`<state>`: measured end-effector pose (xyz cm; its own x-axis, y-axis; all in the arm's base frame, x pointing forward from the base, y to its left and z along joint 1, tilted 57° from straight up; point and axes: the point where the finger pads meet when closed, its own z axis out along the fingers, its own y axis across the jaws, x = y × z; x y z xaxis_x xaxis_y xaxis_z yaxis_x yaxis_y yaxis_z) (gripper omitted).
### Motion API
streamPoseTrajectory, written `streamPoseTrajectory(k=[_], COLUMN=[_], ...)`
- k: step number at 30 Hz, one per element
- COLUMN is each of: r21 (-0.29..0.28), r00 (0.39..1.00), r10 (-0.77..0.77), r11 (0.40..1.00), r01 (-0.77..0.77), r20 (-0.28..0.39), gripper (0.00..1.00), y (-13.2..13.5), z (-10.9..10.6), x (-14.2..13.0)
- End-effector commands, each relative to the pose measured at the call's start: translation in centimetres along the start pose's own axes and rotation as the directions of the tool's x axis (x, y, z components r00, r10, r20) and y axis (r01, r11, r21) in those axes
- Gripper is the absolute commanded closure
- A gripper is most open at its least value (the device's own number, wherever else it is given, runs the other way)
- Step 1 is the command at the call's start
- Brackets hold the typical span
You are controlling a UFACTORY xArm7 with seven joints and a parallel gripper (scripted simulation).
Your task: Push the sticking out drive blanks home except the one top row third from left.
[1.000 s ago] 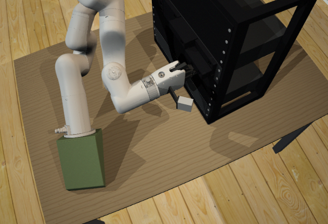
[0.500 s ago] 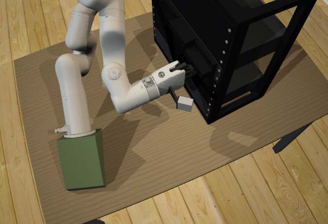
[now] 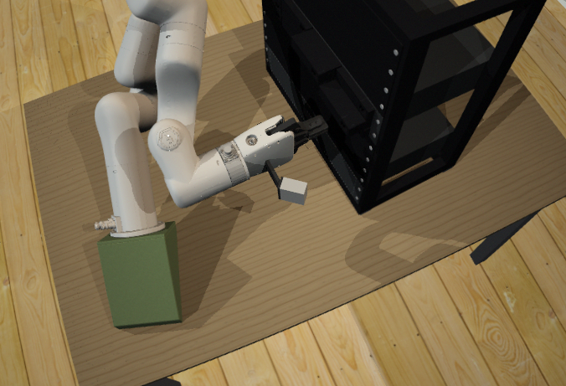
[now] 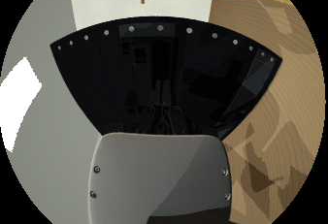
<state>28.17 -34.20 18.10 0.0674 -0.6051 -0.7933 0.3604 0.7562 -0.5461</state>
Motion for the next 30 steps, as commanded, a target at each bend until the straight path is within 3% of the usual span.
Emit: streamPoseTrajectory(k=[1,6,13,20,30], r21=[0.000,0.000,0.000,0.000,0.000], r00=[1.000,1.000,1.000,1.000,1.000], r10=[-0.005,-0.005,-0.005,-0.005,-0.005], r11=[1.000,1.000,1.000,1.000,1.000], r01=[0.005,0.005,0.005,0.005,0.005], r20=[0.002,0.002,0.002,0.002,0.002], gripper=[1.00,1.00,1.00,1.00,1.00], y=[-0.2,-0.2,-0.2,-2.9,-3.0], z=[-2.6,-4.0,-4.2,-4.6,-2.8], x=[0.0,0.0,0.0,0.1,0.1])
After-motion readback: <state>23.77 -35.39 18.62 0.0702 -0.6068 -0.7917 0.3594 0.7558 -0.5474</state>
